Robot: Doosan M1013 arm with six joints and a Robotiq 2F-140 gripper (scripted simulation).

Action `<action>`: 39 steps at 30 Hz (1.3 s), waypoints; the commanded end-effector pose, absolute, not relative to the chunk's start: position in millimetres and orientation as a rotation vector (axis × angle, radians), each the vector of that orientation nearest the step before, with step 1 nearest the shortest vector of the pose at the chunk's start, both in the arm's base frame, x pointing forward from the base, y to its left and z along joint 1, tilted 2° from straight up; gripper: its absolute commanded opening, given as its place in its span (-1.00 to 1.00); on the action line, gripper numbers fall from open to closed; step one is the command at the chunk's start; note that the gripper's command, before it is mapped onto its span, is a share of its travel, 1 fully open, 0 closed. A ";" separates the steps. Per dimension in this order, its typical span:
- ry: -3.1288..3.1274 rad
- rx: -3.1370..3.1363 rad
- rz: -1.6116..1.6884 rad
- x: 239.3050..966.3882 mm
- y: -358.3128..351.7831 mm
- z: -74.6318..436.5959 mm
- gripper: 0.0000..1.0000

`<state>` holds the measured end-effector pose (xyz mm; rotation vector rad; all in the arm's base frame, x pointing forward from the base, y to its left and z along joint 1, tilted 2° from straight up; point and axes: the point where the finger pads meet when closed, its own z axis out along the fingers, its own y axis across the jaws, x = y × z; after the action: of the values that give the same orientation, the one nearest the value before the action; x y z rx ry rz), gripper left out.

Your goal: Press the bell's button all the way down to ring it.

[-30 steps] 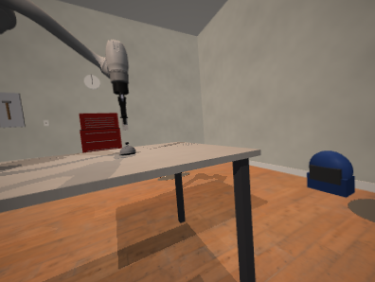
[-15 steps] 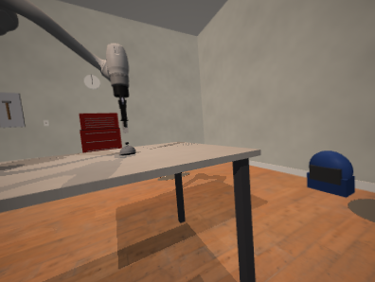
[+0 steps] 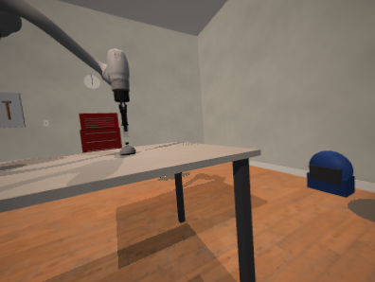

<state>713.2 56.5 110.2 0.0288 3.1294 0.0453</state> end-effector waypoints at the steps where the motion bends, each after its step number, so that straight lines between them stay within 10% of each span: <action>1: 3.129 0.029 0.046 713.3 57.3 105.5 -1.00; 39: 3.129 0.029 0.046 713.7 59.6 91.3 -1.00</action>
<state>713.7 59.5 91.2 0.0288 3.1294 0.0453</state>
